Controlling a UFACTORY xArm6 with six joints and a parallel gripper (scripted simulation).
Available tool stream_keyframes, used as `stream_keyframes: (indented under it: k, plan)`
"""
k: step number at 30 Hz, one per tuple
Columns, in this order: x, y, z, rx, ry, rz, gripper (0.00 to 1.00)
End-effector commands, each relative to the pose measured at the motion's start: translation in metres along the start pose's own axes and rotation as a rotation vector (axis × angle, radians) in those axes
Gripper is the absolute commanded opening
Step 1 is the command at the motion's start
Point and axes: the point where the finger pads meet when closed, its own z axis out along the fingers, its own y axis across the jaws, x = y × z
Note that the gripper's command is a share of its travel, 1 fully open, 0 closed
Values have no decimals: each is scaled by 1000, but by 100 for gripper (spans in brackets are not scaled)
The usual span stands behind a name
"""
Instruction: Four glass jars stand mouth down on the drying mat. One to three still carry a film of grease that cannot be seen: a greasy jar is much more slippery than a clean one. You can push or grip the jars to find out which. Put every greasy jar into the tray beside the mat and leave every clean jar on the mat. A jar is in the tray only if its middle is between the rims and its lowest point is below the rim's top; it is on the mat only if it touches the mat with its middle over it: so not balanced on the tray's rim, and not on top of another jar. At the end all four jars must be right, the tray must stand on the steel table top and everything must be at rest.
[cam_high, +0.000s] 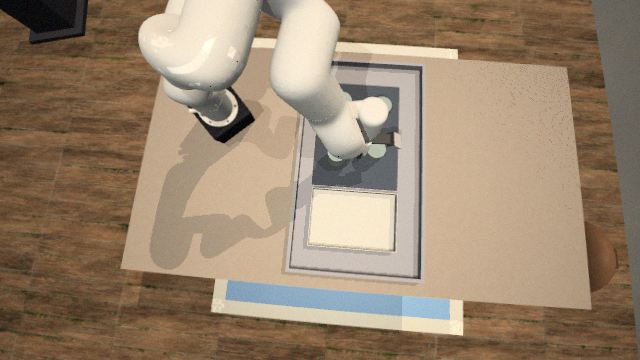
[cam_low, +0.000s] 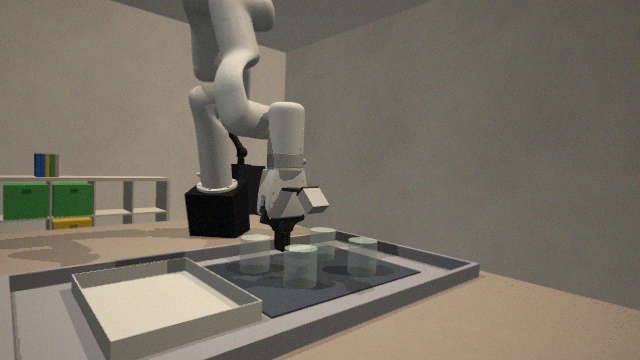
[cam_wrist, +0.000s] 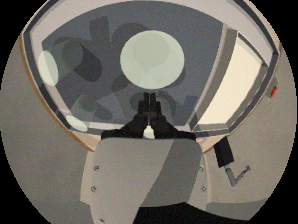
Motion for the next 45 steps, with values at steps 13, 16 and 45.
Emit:
stream_keyframes:
  k: [13, 16, 45]
  plan:
    - [1, 0, -39, 0, 4, 0, 0]
    - [1, 0, -62, 0, 4, 0, 0]
    - [18, -164, -78, 0, 4, 0, 0]
